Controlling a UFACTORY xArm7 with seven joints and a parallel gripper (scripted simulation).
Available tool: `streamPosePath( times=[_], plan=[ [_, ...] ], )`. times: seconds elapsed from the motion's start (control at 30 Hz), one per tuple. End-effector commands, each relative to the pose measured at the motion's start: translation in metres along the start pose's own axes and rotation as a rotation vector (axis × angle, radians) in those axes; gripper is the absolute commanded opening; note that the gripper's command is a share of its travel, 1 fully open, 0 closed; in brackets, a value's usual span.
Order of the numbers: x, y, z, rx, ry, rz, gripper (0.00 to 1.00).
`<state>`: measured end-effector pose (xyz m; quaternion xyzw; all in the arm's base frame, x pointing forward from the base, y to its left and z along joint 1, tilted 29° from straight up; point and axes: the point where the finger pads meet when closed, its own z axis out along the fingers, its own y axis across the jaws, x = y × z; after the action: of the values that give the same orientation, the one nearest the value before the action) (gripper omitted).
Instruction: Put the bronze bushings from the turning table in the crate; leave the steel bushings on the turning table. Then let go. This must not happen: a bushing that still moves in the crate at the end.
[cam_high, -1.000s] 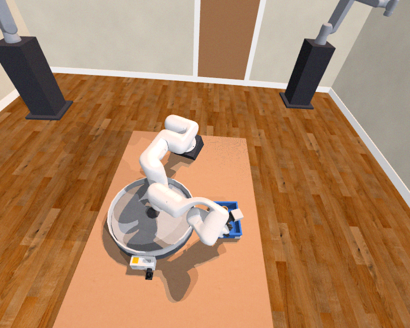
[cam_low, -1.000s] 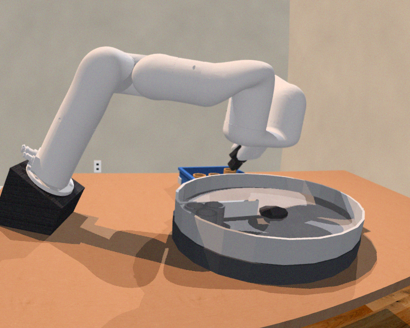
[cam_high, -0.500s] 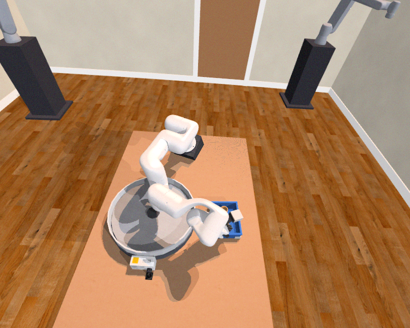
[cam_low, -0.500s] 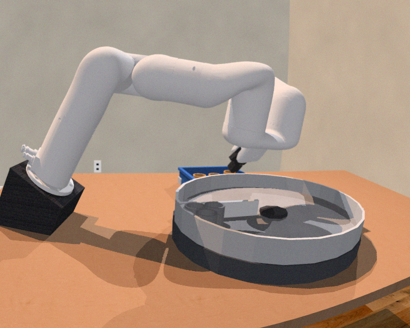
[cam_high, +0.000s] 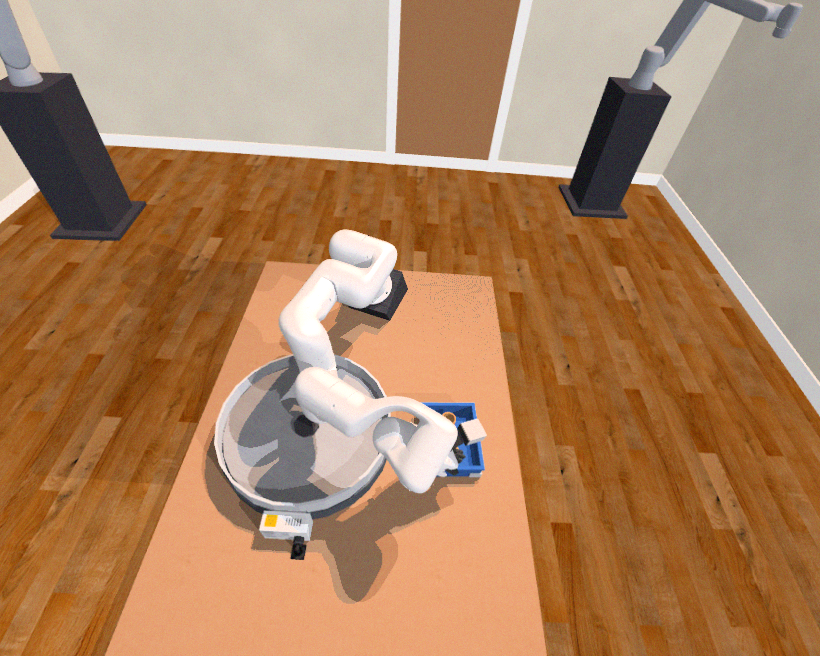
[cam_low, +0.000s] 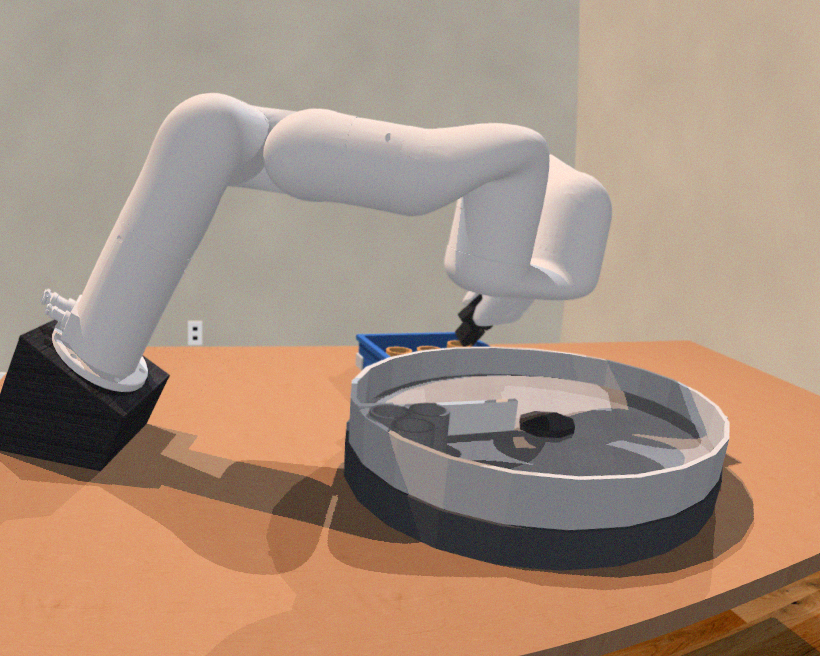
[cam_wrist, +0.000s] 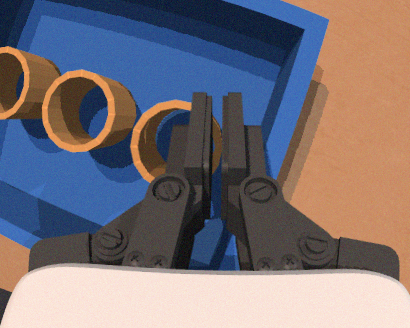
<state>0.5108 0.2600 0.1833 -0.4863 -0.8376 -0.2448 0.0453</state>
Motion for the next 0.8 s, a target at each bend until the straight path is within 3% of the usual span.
streamPosePath(
  times=[0.0, 0.77],
  plan=[
    [0.0013, 0.0009, -0.0009, -0.002, 0.001, -0.003, 0.0],
    [-0.0019, 0.0011, 0.0028, -0.002, 0.001, -0.003, 0.0]
  ],
)
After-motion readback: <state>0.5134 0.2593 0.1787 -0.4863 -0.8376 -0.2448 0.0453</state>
